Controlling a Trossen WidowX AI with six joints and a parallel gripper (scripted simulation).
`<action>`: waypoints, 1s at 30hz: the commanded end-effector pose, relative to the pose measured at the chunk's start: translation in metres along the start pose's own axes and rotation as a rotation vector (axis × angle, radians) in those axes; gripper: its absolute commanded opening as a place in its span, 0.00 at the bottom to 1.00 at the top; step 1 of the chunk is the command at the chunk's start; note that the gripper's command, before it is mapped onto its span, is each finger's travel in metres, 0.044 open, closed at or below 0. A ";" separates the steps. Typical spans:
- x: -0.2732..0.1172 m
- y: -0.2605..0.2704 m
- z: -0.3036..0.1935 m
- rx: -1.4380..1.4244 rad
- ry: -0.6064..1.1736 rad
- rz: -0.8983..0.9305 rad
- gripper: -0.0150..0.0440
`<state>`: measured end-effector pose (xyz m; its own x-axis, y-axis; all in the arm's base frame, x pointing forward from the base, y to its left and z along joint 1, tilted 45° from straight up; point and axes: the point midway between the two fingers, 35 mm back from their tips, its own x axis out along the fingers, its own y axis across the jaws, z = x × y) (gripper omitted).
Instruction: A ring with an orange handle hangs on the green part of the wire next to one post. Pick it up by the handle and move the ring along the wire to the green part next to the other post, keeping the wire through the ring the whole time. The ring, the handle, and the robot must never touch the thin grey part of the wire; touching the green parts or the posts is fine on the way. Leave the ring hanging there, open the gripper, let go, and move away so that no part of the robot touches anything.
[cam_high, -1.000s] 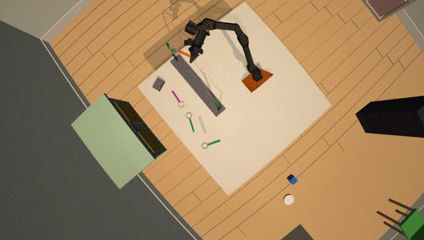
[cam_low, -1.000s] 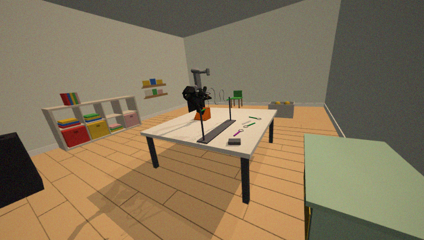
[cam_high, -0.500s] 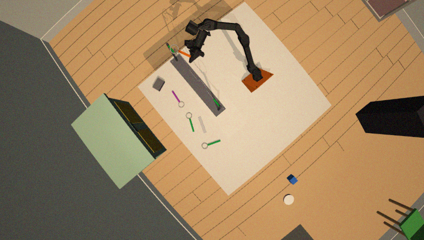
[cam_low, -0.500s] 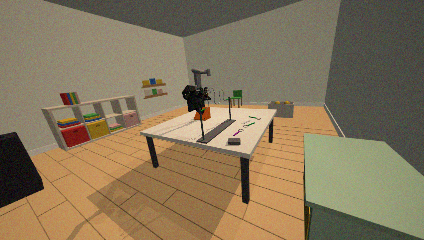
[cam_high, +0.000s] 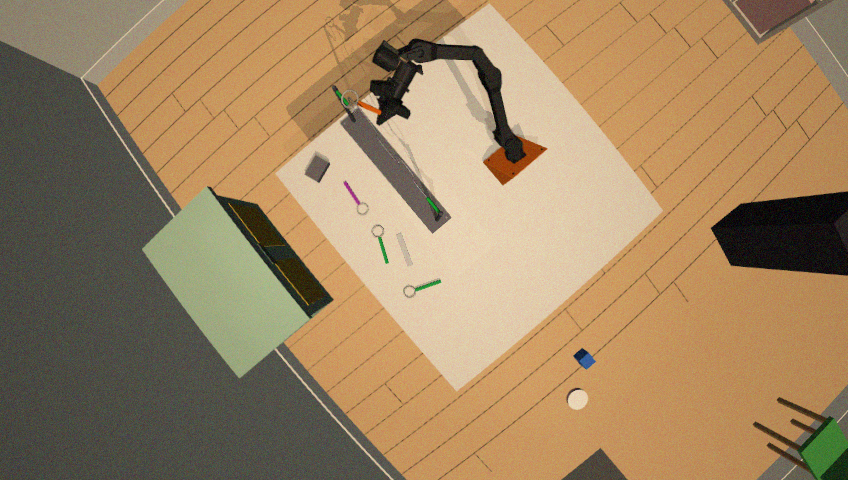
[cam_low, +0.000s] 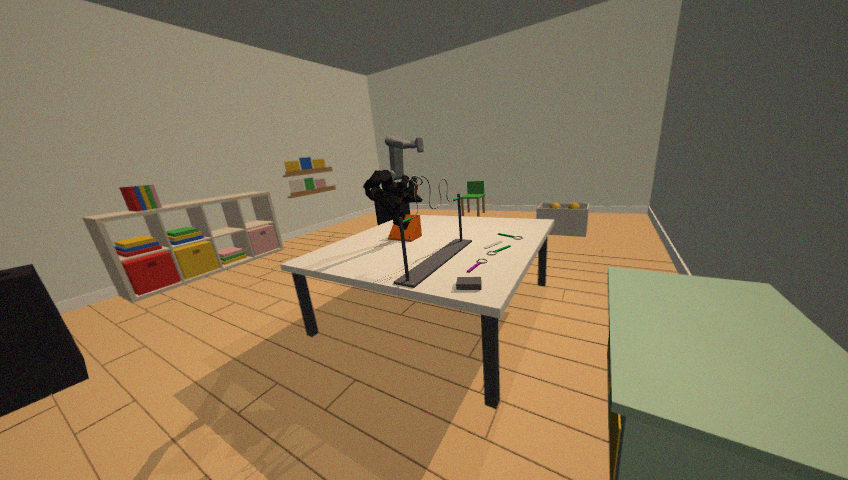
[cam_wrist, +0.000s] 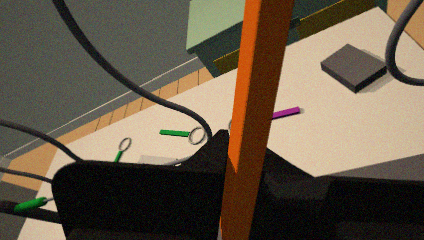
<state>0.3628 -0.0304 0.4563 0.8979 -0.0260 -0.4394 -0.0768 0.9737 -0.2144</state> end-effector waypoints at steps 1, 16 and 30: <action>-0.001 -0.003 0.000 -0.055 -0.005 -0.037 0.00; 0.000 -0.011 0.001 -0.241 -0.023 -0.155 0.00; -0.001 -0.018 0.003 -0.413 -0.042 -0.264 0.00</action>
<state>0.3661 -0.0458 0.4617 0.9243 -0.2217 -0.3108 -0.0135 0.7947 -0.6069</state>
